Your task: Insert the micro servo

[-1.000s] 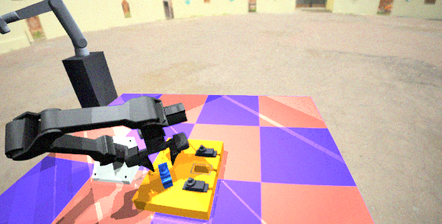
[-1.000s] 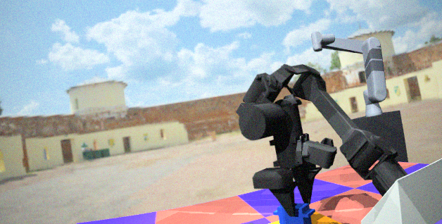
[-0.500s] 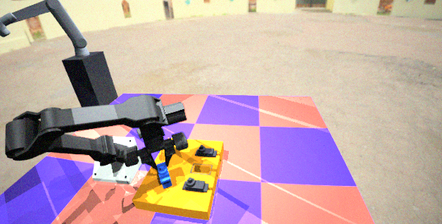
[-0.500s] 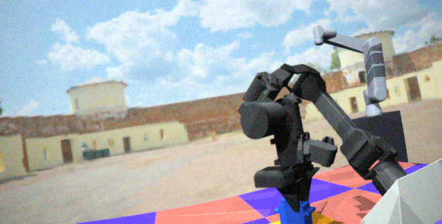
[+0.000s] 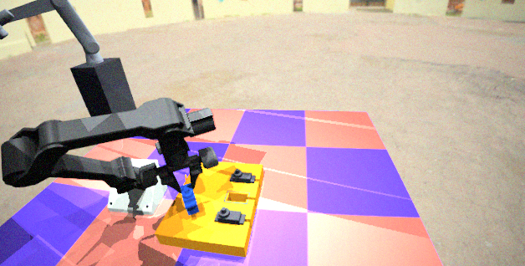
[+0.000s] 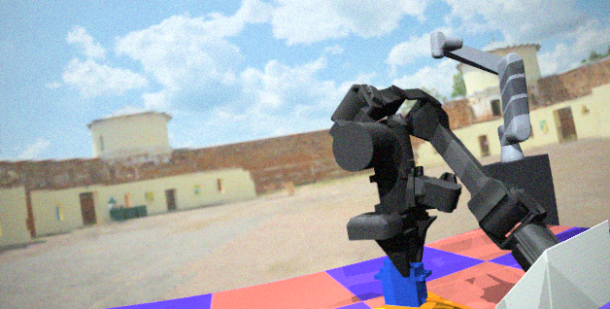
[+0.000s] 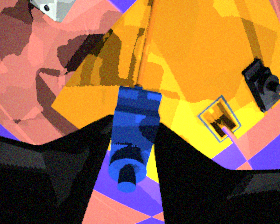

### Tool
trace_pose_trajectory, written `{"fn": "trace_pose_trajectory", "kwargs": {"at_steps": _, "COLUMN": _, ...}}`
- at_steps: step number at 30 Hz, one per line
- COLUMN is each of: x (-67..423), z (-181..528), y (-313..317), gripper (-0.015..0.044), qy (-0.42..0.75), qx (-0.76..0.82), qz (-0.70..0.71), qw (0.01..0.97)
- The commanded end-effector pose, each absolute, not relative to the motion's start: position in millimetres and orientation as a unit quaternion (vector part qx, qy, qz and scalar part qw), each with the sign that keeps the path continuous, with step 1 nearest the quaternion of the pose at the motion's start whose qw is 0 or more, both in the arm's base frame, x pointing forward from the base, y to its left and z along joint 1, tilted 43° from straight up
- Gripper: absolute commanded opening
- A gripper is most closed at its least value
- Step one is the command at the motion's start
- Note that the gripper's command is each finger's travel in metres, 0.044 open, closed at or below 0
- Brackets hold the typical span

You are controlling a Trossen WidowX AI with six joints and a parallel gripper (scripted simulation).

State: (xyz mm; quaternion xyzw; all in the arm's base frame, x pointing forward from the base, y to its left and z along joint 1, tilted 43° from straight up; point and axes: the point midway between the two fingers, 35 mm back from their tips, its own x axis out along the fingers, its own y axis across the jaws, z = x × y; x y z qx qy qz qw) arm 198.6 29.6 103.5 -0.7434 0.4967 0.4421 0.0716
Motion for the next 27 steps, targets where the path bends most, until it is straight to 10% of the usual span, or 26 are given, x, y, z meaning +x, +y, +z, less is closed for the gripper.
{"fn": "trace_pose_trajectory", "kwargs": {"at_steps": 1, "x": 202, "z": 105, "y": 33, "gripper": 0.0, "qy": 0.495, "qx": -0.744, "qz": 0.442, "qw": 0.076}}
{"fn": "trace_pose_trajectory", "kwargs": {"at_steps": 27, "x": 216, "z": 69, "y": 75, "gripper": 0.0, "qy": 0.496, "qx": -0.744, "qz": 0.44, "qw": 0.08}}
